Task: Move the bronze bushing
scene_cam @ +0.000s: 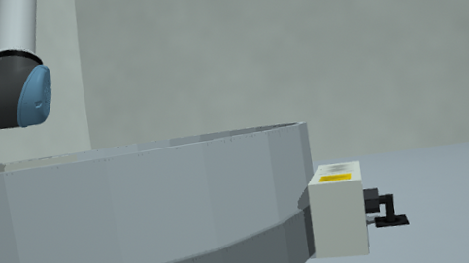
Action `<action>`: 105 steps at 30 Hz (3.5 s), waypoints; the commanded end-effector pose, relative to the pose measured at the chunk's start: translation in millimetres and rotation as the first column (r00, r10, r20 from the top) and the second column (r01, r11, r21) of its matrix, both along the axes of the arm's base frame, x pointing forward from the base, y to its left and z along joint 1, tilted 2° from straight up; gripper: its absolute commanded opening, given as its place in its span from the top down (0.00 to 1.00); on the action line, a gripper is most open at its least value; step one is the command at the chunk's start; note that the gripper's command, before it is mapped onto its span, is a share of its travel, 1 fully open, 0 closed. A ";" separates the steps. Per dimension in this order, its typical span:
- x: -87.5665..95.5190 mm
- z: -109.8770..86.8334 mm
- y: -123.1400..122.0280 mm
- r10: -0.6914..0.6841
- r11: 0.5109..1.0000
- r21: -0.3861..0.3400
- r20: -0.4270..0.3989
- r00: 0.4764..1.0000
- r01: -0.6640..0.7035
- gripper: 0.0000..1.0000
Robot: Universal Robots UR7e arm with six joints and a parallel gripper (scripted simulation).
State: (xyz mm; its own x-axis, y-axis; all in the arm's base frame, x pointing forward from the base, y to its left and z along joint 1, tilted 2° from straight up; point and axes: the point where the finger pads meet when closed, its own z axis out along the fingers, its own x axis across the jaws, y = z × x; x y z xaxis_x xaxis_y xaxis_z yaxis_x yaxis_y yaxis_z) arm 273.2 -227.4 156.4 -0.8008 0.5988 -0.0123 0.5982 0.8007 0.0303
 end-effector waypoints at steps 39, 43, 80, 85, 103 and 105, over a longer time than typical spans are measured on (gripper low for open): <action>0.2 0.4 -0.3 0.000 1.000 -0.001 0.001 1.000 0.000 0.00; 0.2 0.4 -0.3 0.000 1.000 -0.001 0.001 1.000 0.000 0.00; 0.2 0.4 -0.3 0.000 1.000 -0.001 0.001 1.000 0.000 0.00; 0.2 0.4 -0.3 0.000 1.000 -0.001 0.001 1.000 0.000 0.00; 9.7 -30.6 -11.1 0.000 1.000 -0.001 0.001 1.000 0.000 0.66; 9.7 -30.6 -11.1 0.000 1.000 -0.001 0.001 1.000 0.000 0.66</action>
